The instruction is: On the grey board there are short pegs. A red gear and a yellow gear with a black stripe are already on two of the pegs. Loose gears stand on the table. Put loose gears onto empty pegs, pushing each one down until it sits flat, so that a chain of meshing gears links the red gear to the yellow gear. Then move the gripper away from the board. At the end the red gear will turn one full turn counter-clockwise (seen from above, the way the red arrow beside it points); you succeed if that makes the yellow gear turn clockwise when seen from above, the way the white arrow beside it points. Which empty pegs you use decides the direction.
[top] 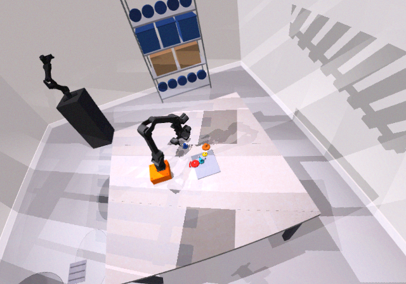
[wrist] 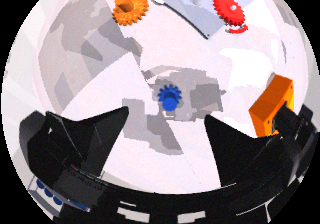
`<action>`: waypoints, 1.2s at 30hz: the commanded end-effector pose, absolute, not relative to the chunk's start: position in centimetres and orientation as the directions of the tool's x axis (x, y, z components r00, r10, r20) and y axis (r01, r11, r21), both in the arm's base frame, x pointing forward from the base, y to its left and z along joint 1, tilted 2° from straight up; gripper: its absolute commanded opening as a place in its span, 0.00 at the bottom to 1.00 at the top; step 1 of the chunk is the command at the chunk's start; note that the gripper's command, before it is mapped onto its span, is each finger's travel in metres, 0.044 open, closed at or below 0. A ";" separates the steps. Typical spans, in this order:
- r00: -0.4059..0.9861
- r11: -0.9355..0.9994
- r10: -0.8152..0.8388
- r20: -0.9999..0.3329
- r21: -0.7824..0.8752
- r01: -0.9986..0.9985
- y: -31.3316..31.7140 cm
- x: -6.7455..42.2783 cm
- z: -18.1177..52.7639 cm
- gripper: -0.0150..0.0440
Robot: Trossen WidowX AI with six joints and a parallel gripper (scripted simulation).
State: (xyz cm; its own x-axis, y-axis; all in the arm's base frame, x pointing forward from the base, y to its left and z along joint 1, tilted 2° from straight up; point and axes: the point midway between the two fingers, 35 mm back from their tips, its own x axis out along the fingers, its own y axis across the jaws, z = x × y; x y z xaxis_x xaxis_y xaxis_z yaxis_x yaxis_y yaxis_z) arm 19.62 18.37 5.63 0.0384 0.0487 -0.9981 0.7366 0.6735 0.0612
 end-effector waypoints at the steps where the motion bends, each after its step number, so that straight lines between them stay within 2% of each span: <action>1: 0.033 0.671 0.041 -0.999 0.052 0.740 18.3 19.4 4.4 1.00; 24: 0.033 0.671 0.041 -0.999 0.052 0.740 18.3 19.6 1.7 1.00; 36: 0.033 0.671 0.041 -0.999 0.052 0.740 18.3 19.6 1.7 0.47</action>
